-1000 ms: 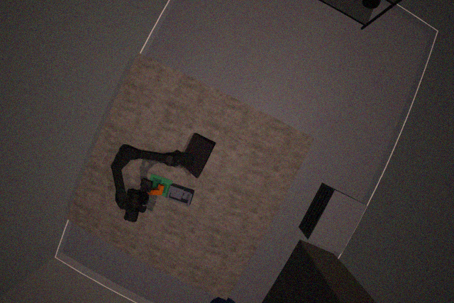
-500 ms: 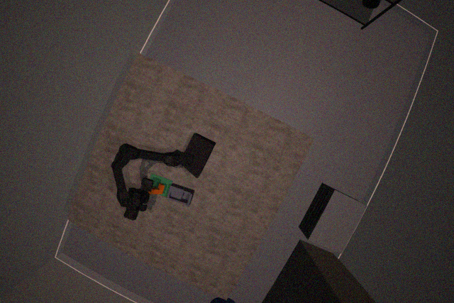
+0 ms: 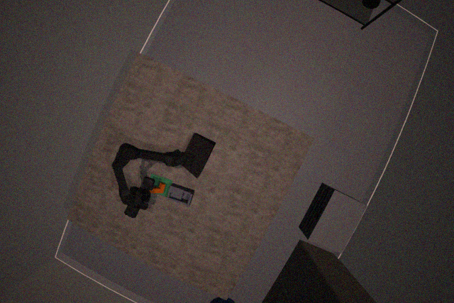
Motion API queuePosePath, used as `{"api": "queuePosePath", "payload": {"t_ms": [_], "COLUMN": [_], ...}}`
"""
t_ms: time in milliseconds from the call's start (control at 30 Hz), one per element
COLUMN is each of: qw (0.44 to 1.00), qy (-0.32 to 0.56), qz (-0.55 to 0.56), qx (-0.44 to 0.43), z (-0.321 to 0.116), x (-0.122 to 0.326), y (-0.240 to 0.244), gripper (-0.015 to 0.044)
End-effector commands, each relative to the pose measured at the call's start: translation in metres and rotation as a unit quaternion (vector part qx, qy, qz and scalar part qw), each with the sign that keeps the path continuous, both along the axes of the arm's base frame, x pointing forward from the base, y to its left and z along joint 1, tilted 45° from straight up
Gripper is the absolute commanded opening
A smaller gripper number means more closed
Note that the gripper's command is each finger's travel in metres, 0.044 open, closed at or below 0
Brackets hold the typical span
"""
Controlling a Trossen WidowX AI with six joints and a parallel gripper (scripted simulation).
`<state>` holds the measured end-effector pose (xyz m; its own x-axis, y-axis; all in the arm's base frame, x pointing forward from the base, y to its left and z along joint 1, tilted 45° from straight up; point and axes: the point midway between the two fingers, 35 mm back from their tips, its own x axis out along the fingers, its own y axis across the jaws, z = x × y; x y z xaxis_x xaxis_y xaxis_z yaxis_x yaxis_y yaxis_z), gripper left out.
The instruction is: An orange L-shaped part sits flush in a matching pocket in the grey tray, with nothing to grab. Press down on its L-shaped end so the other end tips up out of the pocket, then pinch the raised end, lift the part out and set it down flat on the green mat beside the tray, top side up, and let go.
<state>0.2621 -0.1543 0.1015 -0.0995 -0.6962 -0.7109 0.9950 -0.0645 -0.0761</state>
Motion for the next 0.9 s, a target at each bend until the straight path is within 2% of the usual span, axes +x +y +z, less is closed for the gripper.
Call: {"api": "queuePosePath", "payload": {"t_ms": [0,867], "qw": [1.000,1.000], "qy": [0.006,0.006], "qz": [-0.001,-0.001], "qx": [-0.002,-0.003], "z": [-0.007,-0.028], "x": [-0.003,-0.007], "y": [-0.006,-0.027], "gripper": [0.0000,0.0000]}}
